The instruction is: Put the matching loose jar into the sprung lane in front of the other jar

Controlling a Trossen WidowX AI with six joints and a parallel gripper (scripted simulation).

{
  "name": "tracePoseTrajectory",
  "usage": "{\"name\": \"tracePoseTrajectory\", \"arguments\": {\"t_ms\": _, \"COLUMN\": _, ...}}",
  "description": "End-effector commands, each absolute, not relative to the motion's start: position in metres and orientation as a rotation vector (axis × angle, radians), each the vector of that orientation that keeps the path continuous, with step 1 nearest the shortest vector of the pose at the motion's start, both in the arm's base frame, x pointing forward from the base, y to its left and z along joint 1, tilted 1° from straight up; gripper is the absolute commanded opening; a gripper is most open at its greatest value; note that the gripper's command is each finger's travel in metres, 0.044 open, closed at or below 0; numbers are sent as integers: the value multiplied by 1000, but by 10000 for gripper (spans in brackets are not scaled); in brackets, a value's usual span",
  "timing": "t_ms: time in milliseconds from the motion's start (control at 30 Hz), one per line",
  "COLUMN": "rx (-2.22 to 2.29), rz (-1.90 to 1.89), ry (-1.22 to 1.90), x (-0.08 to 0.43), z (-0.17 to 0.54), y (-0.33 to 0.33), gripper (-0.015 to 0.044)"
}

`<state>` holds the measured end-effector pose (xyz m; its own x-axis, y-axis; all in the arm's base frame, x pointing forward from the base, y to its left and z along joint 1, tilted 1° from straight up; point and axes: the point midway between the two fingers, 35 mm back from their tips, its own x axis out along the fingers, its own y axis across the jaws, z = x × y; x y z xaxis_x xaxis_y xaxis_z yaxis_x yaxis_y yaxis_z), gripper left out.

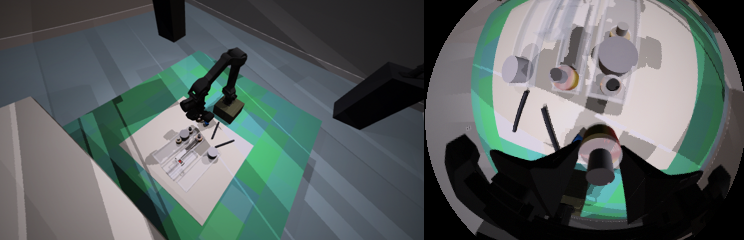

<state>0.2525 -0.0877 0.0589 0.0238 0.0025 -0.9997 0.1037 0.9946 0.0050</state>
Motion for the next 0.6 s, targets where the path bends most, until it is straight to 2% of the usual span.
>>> {"name": "tracePoseTrajectory", "arguments": {"t_ms": 0, "rx": 87, "rz": -106, "ry": 1525, "x": 251, "z": 84, "y": -91, "gripper": 0}}
{"name": "tracePoseTrajectory", "arguments": {"t_ms": 567, "rx": 118, "rz": -131, "ry": 1523, "x": 278, "z": 48, "y": -42, "gripper": 0}}
